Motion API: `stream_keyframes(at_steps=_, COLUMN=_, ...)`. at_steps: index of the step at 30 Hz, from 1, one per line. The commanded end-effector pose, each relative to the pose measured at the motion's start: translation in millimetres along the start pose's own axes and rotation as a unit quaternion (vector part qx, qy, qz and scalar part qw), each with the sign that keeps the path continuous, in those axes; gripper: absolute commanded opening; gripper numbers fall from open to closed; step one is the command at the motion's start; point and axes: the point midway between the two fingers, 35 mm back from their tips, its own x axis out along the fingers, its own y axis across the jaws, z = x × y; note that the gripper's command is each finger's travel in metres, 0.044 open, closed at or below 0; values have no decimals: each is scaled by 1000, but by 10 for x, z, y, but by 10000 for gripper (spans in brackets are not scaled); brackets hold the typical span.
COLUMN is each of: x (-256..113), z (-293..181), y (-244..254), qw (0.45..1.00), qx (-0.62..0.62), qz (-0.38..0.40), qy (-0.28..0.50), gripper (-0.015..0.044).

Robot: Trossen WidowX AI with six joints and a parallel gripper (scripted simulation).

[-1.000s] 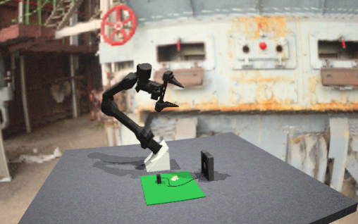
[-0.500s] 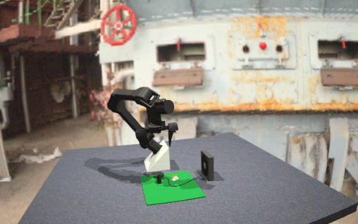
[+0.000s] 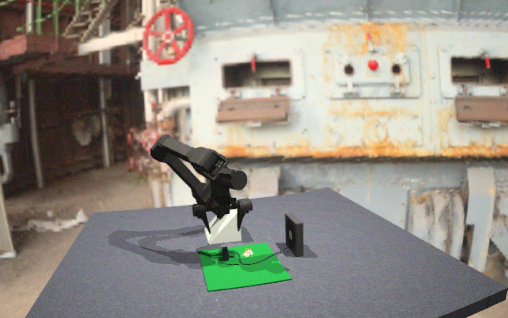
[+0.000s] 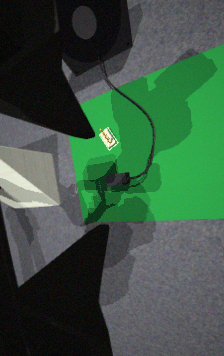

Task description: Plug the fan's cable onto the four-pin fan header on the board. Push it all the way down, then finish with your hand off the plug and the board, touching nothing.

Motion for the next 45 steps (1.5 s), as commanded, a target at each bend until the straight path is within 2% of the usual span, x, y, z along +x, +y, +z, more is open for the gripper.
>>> stream_keyframes(at_steps=1, x=326, z=-54, y=-34, qw=1000, qx=-2, qz=-5, qy=2, gripper=440)
stream_keyframes(at_steps=39, x=847, z=-61, y=-46, qw=1000, qx=-2, qz=-7, qy=2, gripper=440)
stream_keyframes(at_steps=45, x=819, z=-52, y=-43, qw=1000, qx=1, qz=-4, qy=2, gripper=282)
